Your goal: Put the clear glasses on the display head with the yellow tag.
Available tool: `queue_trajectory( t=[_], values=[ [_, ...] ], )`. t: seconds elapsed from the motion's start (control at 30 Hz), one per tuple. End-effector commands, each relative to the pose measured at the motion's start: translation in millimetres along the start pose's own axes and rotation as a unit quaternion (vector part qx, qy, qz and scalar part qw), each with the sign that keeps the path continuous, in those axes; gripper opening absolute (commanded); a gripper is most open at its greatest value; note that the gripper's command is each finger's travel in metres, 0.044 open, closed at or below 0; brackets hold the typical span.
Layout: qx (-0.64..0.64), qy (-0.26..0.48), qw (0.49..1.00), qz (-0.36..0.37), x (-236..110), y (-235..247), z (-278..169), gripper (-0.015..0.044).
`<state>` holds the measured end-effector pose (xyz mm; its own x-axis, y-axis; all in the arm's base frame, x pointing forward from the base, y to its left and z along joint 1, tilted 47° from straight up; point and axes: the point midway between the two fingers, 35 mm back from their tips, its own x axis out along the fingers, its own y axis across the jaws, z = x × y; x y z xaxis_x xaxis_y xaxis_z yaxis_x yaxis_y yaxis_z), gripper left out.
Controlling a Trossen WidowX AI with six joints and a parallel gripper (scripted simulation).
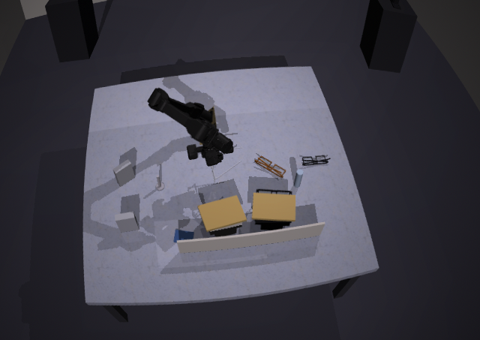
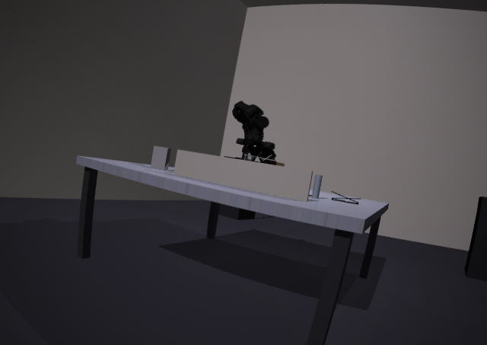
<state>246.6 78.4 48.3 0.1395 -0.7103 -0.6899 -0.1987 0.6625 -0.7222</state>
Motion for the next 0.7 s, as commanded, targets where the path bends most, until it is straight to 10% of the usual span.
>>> queue_trajectory(
  t=[0.0,0.67],
  values=[
    [0.003,-0.003,1.000,0.012,-4,-20,9,0.0000],
    [0.003,-0.012,0.999,0.032,-2,-154,17,0.0000]
  ],
)
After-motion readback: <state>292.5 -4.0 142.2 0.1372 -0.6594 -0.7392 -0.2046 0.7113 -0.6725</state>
